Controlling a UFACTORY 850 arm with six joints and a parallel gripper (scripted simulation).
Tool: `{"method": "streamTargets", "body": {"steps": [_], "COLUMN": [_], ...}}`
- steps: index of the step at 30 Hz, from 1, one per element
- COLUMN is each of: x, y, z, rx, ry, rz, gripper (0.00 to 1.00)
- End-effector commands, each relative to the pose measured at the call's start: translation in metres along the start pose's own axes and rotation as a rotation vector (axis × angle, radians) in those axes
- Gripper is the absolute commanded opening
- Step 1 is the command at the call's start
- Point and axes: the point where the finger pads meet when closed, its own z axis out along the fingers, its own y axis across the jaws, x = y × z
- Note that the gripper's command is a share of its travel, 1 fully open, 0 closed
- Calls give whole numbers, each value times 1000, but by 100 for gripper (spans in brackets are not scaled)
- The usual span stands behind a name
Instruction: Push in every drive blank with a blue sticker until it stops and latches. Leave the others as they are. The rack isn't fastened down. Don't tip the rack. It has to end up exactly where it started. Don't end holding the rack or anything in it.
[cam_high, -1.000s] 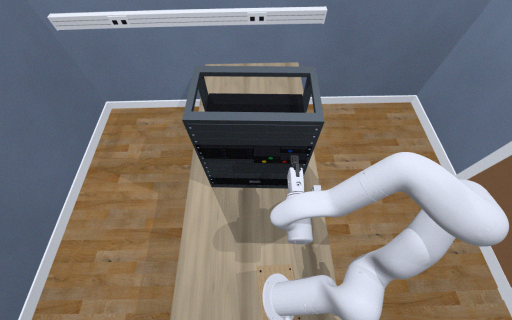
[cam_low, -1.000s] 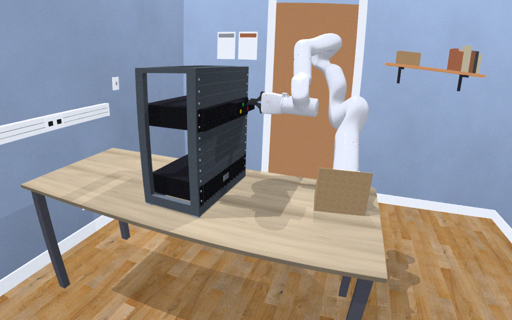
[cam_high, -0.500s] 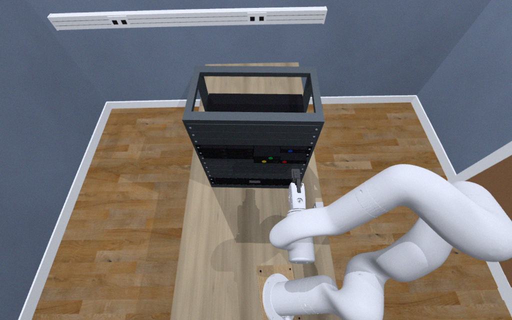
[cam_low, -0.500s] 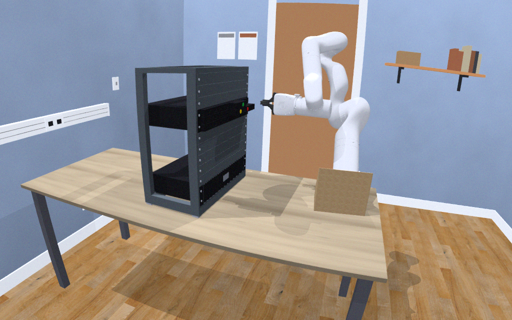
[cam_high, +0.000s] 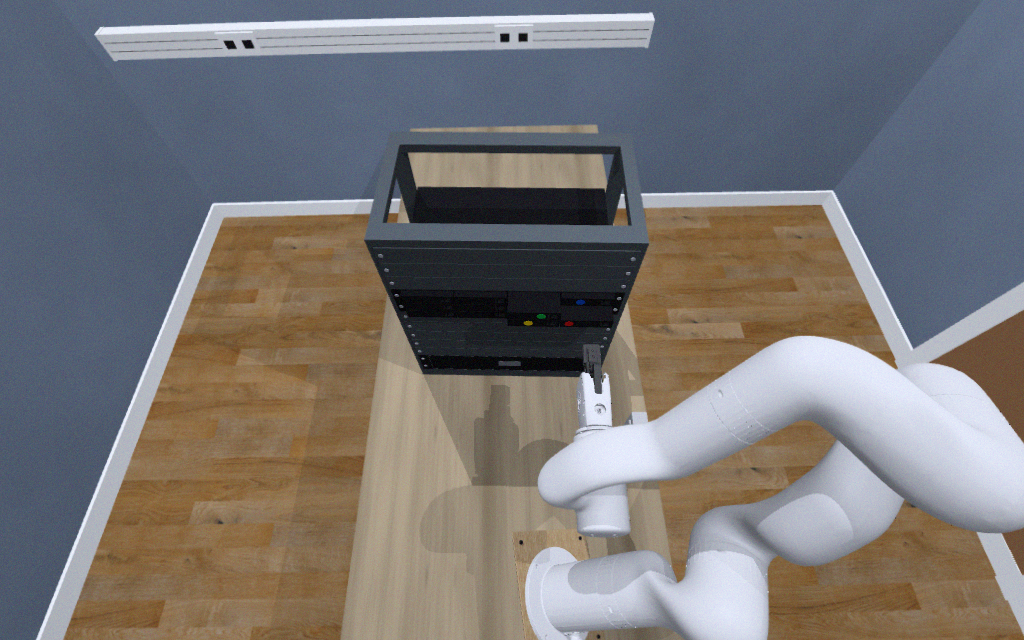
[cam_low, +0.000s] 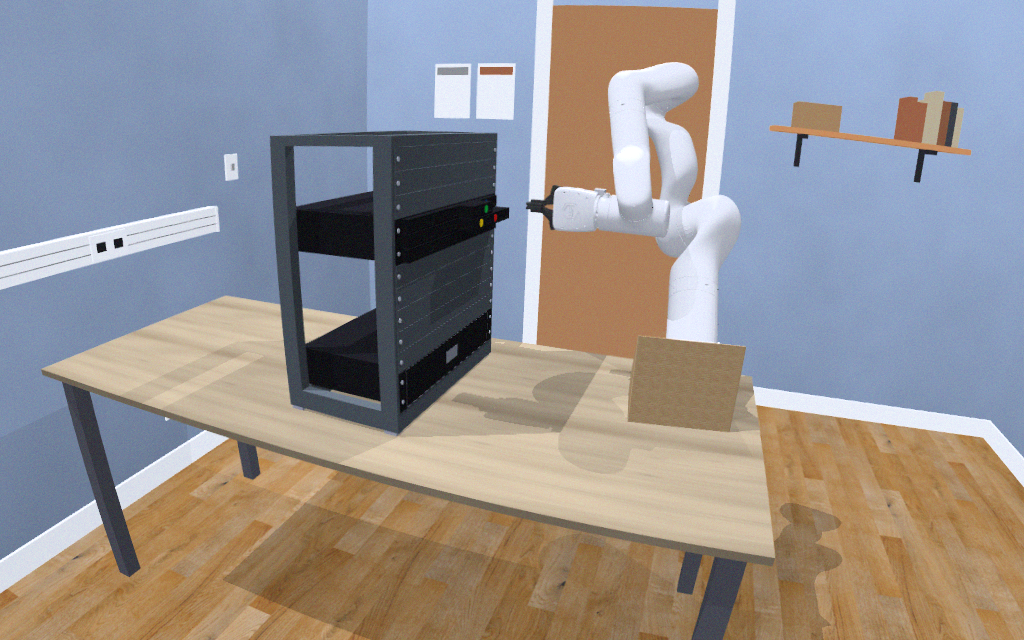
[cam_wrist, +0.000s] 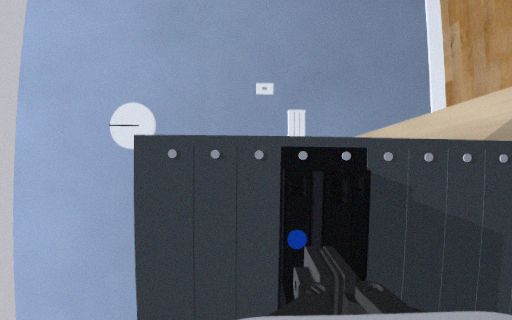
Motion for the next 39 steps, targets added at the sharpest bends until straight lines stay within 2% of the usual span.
{"method": "streamTargets", "body": {"steps": [1,12,14,25,29,39], "x": [0,0,0,-1,-1,-1], "y": [-1,-1,-1,-1,-1,-1], "z": [-14,-74,-74,-129,-140,-147], "rx": [1,1,1,1,1,1], "ry": [1,1,1,1,1,1], "rz": [1,1,1,1,1,1], "gripper": [0,0,0,0,0,0]}}
